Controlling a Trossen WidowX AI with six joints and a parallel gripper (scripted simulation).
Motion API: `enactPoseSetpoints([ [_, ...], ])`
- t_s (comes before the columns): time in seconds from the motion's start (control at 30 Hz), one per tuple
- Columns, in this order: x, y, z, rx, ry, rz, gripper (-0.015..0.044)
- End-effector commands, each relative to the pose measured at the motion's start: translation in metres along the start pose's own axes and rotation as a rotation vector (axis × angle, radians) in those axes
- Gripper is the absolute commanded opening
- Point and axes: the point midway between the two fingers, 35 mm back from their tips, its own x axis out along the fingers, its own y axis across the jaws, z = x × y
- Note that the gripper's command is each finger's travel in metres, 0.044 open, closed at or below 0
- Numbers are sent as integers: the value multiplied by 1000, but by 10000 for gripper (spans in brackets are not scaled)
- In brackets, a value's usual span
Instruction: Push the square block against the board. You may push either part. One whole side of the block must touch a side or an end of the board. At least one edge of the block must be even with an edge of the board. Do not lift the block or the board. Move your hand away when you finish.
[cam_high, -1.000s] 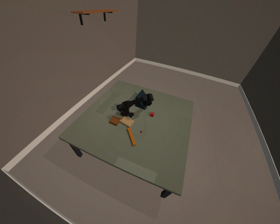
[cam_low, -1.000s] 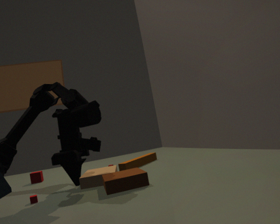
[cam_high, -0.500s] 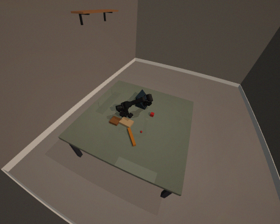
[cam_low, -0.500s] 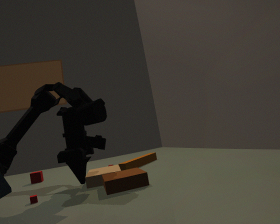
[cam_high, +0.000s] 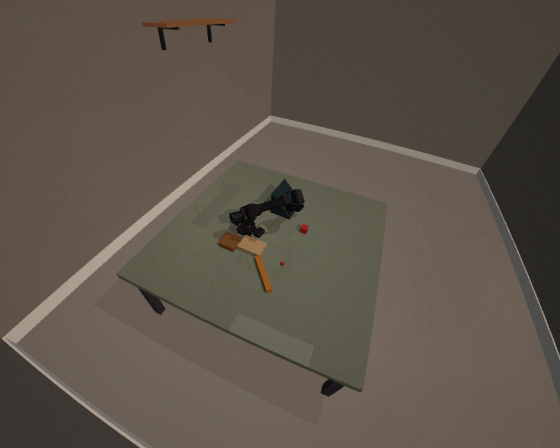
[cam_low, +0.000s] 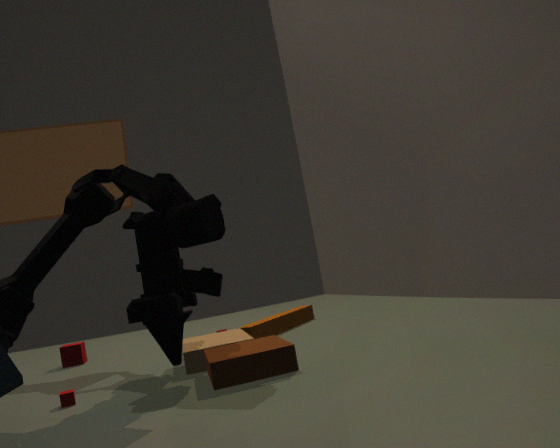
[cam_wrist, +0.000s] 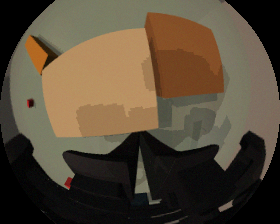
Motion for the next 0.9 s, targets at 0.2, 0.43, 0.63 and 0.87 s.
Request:
enactPoseSetpoints([
  [0.2,5,2,-2,-3,6,6,0],
  [0.43,5,1,-13,-2,7,6,0],
  [0.63,5,0,-23,-2,7,6,0],
  [0.87,6,-1,-34,-2,8,6,0],
])
